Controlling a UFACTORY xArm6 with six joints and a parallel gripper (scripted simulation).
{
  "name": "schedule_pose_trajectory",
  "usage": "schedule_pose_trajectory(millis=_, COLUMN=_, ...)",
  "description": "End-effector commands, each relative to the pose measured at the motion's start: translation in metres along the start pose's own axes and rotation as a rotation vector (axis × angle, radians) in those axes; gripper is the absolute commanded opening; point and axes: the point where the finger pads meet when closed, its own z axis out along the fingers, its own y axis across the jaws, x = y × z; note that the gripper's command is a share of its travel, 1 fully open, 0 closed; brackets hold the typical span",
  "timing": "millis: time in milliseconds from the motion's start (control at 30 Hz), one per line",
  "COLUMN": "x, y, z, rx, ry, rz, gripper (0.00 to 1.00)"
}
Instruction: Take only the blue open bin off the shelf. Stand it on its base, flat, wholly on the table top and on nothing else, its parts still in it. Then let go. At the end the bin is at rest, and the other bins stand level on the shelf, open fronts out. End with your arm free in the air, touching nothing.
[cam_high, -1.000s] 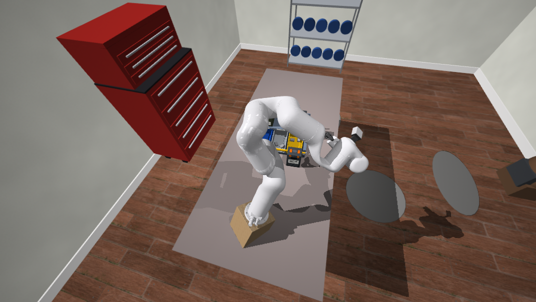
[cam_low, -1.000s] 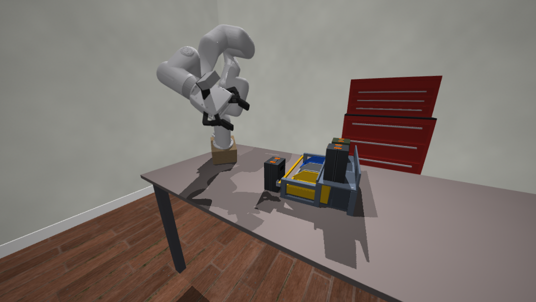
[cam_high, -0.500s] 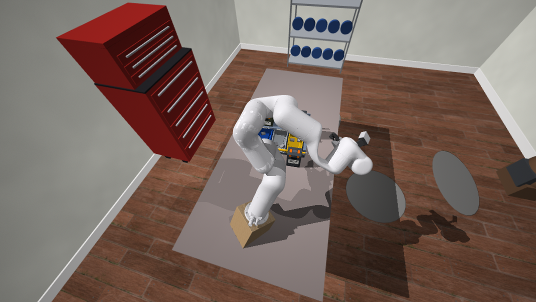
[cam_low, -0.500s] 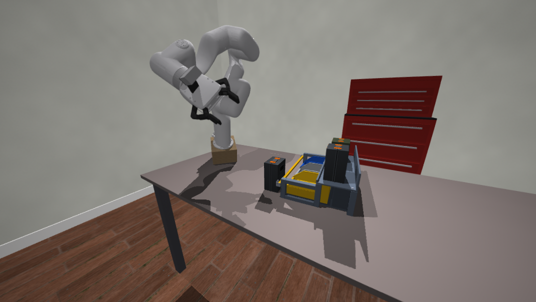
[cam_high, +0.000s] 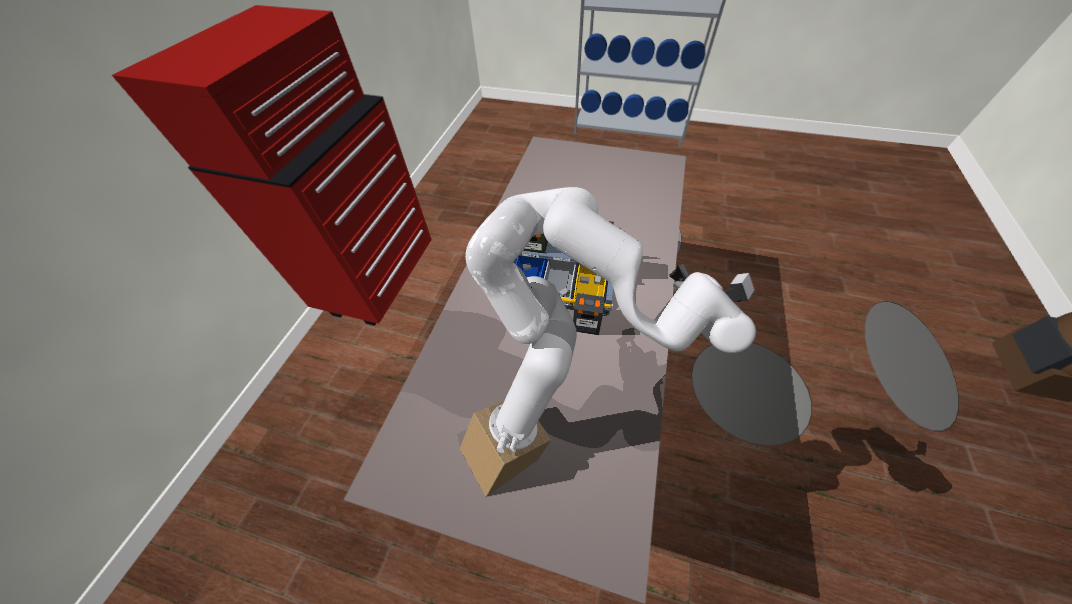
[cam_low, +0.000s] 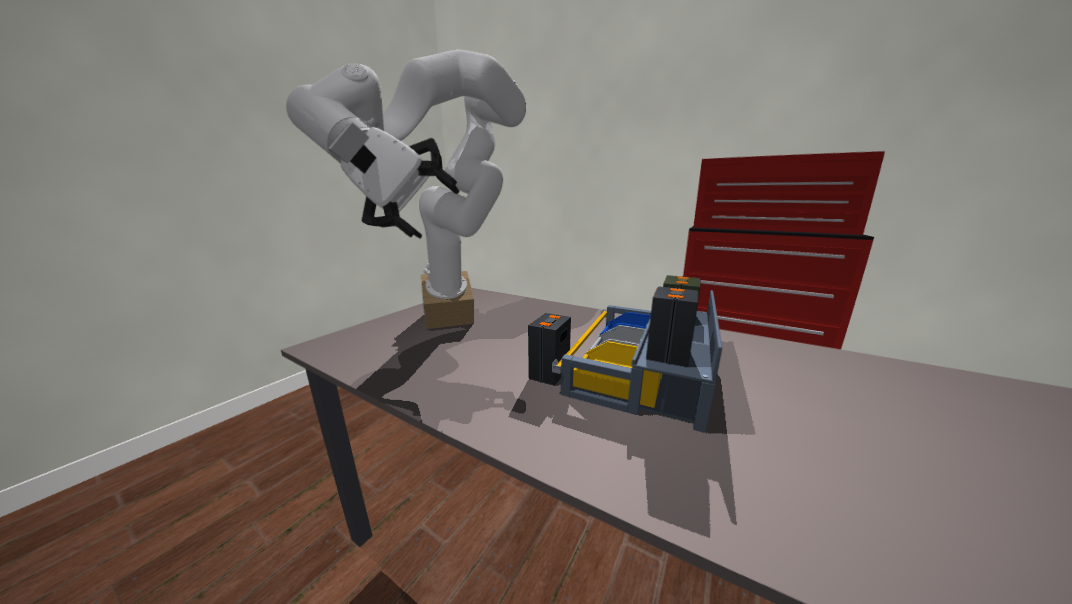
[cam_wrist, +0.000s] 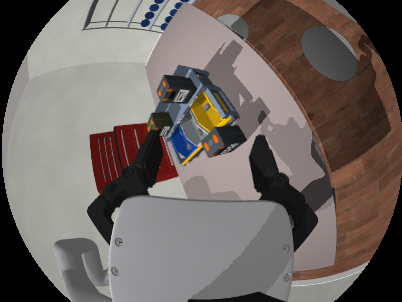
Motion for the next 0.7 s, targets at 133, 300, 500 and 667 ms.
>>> schedule_pose_trajectory(millis=133, x=0.010, y=0.006, z=-0.032, rx=-0.065, ry=0.015, rz=0.151, gripper=1.00)
schedule_pose_trajectory(millis=300, x=0.010, y=0.006, z=-0.032, rx=-0.065, ry=0.015, rz=0.151, gripper=1.00)
schedule_pose_trajectory(millis=500, x=0.024, y=0.017, z=-0.078, rx=-0.164, ry=0.042, rz=0.388, gripper=1.00)
schedule_pose_trajectory(millis=667, x=0.024, y=0.017, z=-0.078, rx=-0.164, ry=0.042, rz=0.388, gripper=1.00)
